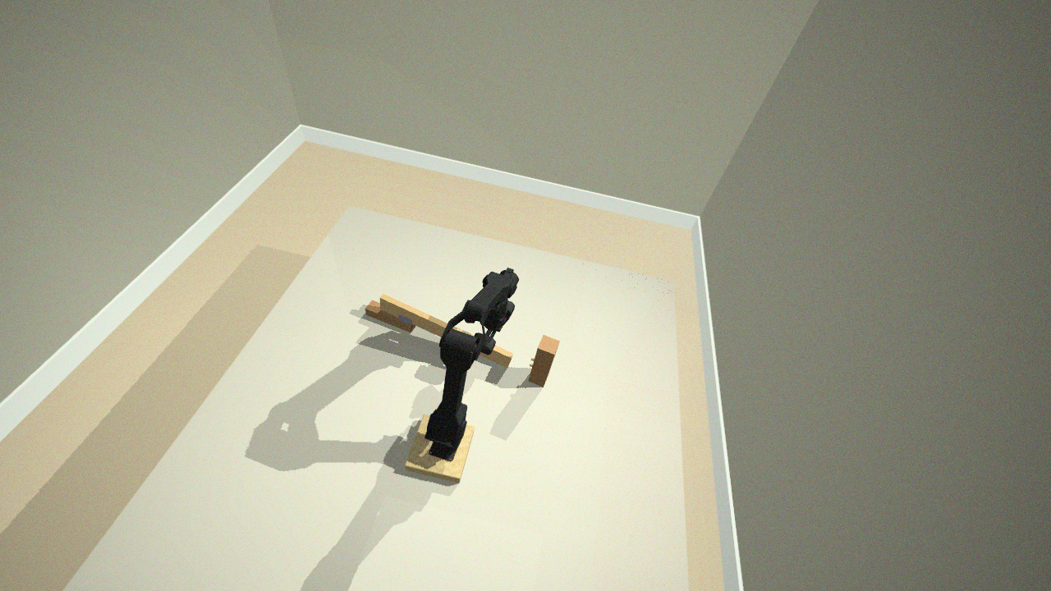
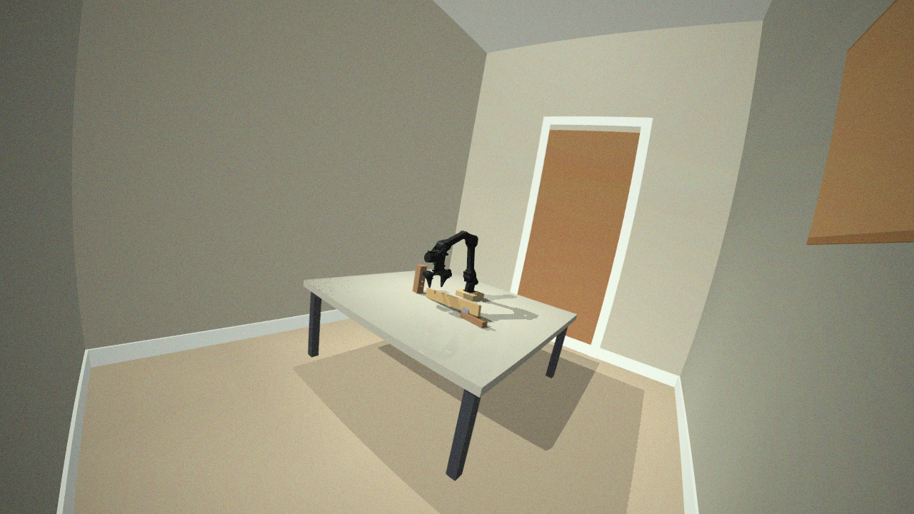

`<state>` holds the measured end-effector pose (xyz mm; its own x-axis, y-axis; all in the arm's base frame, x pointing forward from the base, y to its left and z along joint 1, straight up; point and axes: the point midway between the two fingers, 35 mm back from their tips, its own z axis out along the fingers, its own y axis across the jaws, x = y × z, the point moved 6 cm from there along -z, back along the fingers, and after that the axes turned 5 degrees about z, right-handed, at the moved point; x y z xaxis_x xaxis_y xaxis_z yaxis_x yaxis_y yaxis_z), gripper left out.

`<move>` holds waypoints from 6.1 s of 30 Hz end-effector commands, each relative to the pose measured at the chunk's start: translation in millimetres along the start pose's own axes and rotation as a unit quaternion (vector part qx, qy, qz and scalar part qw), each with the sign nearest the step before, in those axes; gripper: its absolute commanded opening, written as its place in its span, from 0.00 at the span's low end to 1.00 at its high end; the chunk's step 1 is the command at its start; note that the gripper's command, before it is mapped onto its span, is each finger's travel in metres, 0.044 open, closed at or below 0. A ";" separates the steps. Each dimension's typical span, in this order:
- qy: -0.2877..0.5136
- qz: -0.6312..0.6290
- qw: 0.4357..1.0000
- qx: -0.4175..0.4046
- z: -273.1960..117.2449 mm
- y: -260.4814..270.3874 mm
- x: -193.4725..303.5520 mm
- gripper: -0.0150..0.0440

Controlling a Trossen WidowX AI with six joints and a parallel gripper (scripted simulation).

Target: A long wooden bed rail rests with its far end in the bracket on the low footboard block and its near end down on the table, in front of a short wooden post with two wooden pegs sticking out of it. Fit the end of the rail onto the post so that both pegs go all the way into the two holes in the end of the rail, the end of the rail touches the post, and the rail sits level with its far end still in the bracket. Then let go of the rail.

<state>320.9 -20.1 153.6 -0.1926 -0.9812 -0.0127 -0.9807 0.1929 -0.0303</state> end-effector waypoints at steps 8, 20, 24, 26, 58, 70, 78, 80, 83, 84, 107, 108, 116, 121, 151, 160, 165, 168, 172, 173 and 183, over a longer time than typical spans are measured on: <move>0.003 -0.005 1.000 -0.002 13.7 0.6 0.0 1.00; 0.003 -0.005 1.000 -0.002 33.1 0.1 0.0 1.00; 0.003 -0.005 1.000 -0.002 39.5 0.2 0.1 1.00; 0.003 -0.005 1.000 -0.002 42.7 0.3 0.1 1.00; 0.003 -0.005 1.000 -0.002 68.5 2.7 0.6 0.38; 0.003 -0.005 1.000 -0.002 68.5 2.7 0.6 0.25; 0.003 -0.005 1.000 -0.002 68.0 2.7 0.3 0.25; 0.003 -0.005 1.000 -0.002 66.4 2.7 0.1 0.25; 0.003 -0.005 1.000 -0.002 64.9 2.7 0.1 0.25; 0.003 -0.005 1.000 -0.002 64.4 2.7 0.1 0.25; 0.003 -0.005 1.000 -0.002 52.9 -0.1 -0.3 0.25; 0.003 -0.005 1.000 -0.002 52.4 -0.3 -0.3 0.25; 0.003 -0.005 1.000 -0.002 48.3 -1.2 -0.4 0.25; 0.003 -0.005 1.000 -0.002 45.8 -1.7 -0.5 0.25; 0.003 -0.005 1.000 -0.002 30.8 -2.6 -0.6 0.25; 0.003 -0.005 1.000 -0.002 31.6 -2.5 -0.6 0.25; 0.003 -0.005 1.000 -0.002 34.1 -2.3 -0.6 0.25; 0.003 -0.005 1.000 -0.002 35.6 -1.9 -0.5 0.25; 0.003 -0.005 1.000 -0.002 36.4 -1.4 -0.5 0.25; 0.003 -0.005 1.000 -0.002 36.3 -1.3 -0.5 0.25; 0.003 -0.005 1.000 -0.002 33.9 -0.3 -0.4 0.25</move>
<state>322.9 -19.8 115.1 -0.1811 -0.9835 -0.0036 -0.9833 0.1811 -0.0159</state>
